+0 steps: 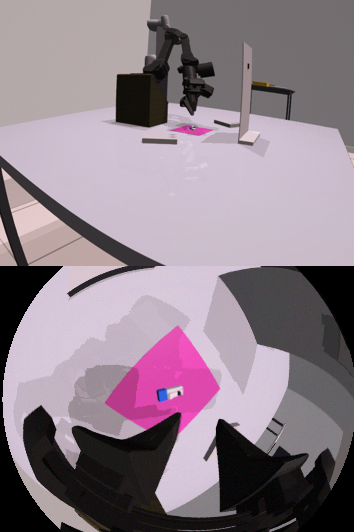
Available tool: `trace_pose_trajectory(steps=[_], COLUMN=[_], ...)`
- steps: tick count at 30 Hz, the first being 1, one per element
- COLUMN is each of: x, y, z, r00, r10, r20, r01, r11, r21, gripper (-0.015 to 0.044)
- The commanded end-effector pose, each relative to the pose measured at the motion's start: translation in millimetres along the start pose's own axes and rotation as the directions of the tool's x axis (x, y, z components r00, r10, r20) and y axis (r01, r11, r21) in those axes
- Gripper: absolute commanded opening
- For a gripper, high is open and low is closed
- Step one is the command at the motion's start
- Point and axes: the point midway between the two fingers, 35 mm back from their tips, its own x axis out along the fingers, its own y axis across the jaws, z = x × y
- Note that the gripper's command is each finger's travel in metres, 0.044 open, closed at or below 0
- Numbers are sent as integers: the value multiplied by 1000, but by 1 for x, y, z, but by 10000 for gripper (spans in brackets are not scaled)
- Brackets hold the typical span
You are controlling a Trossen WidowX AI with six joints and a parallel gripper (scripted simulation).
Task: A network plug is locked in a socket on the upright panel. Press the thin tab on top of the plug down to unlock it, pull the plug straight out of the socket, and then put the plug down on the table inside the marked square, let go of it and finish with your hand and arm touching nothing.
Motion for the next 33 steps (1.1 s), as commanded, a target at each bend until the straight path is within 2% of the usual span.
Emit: trace_pose_trajectory(steps=[1,33], x=[-4,-39], y=[-2,-23], z=[2,0], r00=[1000,1000], r10=[2,1], r20=[6,7], r01=[-2,-1], r11=[1000,1000], r21=[-5,-5], gripper=[156,156])
